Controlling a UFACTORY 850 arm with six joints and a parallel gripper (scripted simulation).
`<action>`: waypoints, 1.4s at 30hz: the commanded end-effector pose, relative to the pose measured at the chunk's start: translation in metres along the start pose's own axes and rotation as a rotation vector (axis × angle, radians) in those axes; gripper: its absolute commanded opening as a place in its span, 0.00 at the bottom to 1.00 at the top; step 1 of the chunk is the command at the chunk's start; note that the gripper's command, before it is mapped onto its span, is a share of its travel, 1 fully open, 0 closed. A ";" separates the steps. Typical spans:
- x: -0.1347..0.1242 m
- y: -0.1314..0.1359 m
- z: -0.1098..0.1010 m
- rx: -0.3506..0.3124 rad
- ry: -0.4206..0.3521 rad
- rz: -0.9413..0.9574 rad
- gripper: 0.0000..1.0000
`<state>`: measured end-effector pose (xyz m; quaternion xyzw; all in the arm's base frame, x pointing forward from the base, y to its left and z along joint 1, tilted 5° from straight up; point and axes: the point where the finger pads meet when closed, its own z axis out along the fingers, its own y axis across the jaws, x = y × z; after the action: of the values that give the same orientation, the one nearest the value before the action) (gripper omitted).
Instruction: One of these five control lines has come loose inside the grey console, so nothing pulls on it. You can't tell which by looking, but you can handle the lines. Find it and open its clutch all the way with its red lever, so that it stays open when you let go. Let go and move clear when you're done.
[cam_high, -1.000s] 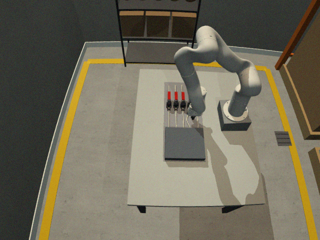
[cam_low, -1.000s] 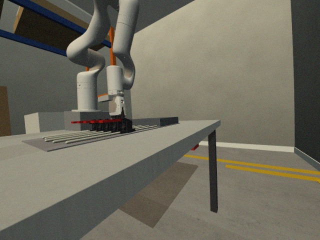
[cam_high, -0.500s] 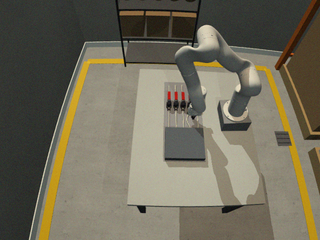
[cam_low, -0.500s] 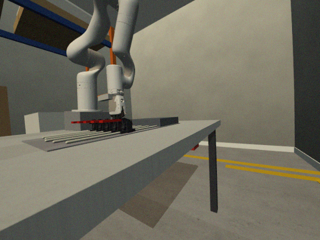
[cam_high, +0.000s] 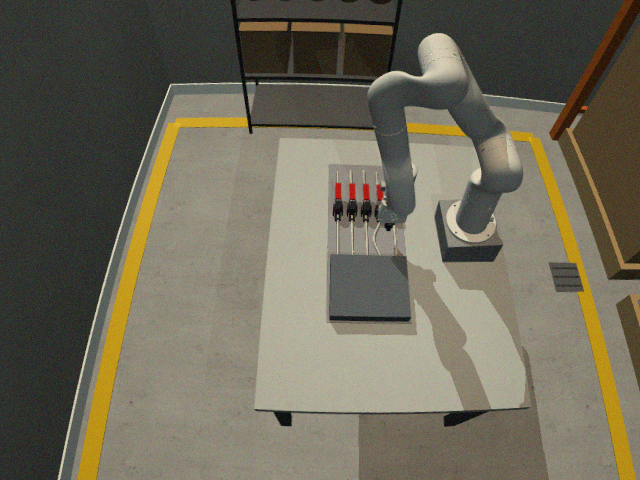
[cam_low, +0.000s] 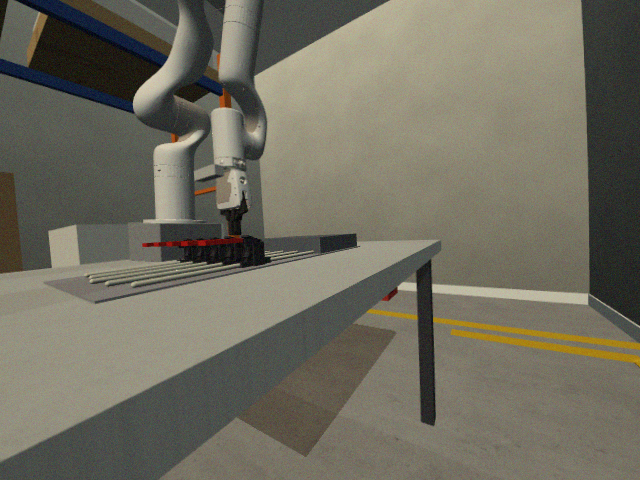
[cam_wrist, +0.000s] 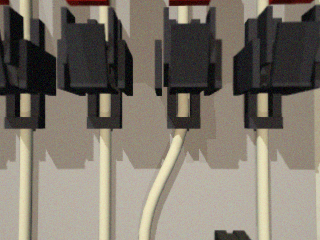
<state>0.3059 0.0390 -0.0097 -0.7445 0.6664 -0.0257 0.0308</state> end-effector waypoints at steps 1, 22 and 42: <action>0.000 0.000 -0.015 0.000 0.000 0.000 0.00; -0.071 0.002 -0.061 -0.001 -0.004 0.000 0.00; -0.071 0.002 -0.061 -0.001 -0.004 0.000 0.00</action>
<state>0.2903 0.1084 0.0509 -0.7445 0.6665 -0.0236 0.0315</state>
